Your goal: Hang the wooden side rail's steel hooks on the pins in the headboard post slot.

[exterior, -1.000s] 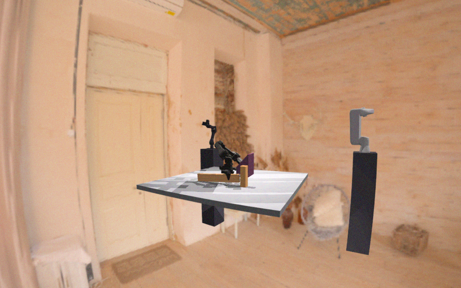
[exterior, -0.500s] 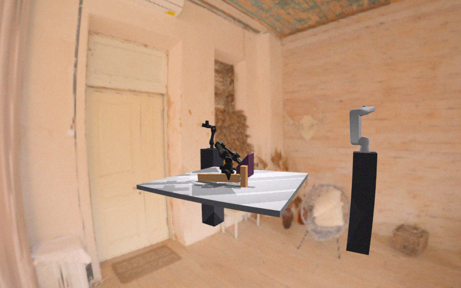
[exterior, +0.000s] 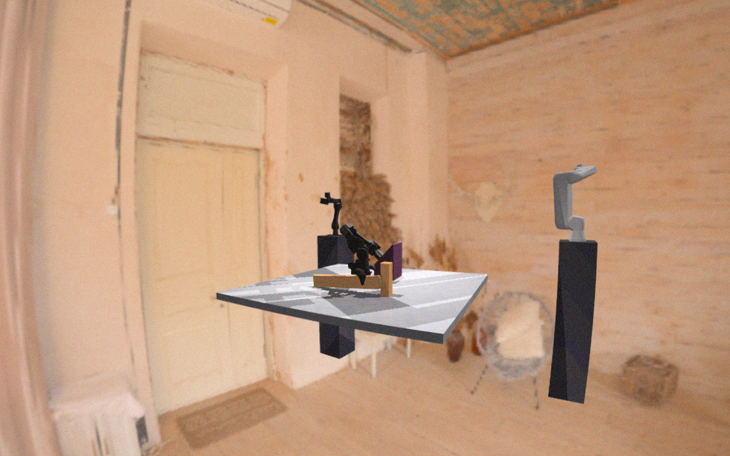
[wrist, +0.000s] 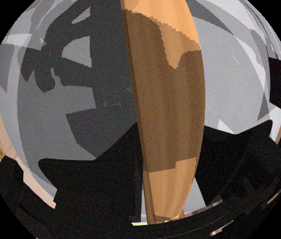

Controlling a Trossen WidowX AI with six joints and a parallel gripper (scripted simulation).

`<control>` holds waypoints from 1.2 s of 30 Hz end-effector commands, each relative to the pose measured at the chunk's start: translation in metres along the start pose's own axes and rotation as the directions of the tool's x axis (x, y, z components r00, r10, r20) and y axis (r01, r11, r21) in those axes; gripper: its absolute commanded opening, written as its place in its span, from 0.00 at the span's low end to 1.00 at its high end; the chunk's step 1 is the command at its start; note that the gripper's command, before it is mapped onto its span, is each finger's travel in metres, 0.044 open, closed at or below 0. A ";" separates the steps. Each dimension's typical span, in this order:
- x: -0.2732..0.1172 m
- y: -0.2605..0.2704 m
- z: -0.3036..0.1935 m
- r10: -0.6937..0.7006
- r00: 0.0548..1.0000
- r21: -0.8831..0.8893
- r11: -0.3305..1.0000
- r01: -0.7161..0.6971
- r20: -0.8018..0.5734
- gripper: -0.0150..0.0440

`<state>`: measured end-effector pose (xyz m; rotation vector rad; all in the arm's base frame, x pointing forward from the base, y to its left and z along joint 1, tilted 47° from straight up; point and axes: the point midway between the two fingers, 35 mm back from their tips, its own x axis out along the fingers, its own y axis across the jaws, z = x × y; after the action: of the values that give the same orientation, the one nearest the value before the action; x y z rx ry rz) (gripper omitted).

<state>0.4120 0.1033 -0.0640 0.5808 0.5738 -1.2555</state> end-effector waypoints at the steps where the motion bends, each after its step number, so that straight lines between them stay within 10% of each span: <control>1: -0.007 0.000 -0.006 0.016 1.000 -0.005 1.000 -0.016 -0.003 0.25; 36: -0.009 0.003 -0.008 0.016 1.000 -0.004 1.000 -0.016 -0.003 0.25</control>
<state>0.4105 0.1054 -0.0669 0.5758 0.5774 -1.2617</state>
